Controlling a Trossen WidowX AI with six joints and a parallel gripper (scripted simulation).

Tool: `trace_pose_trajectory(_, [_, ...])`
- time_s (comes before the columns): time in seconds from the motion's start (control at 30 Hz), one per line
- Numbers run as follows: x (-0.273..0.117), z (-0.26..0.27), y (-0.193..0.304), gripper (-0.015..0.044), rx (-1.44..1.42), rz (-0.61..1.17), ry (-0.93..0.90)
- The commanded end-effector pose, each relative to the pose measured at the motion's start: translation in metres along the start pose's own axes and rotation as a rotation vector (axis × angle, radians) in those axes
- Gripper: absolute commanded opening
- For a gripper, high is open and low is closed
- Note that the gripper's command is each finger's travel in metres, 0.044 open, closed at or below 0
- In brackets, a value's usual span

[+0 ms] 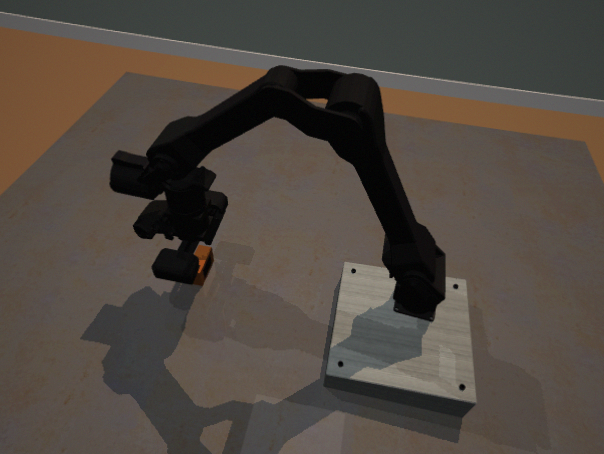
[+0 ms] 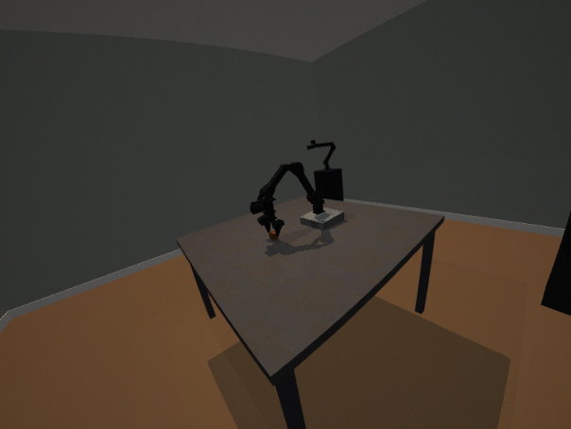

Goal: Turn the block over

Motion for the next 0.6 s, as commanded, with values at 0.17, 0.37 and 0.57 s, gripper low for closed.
trace_pose_trajectory(0.17, [0.0046,-0.0004,0.0008,0.0282,-0.003,0.003,0.005])
trace_pose_trajectory(0.37, [0.0046,-0.0004,0.0008,0.0242,-0.003,0.003,0.005])
trace_pose_trajectory(0.57, [0.0046,-0.0004,0.0008,0.0202,-0.003,0.003,0.005])
Point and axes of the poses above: the point midway between the two fingers, 35 mm back from their tips, its own x axis out along the fingers, its own z axis across the jaws, y = z × x, the point moved 8 cm from there along -x, back along the fingers, and after that the axes turned 8 degrees about x, right-handed, at the moved point
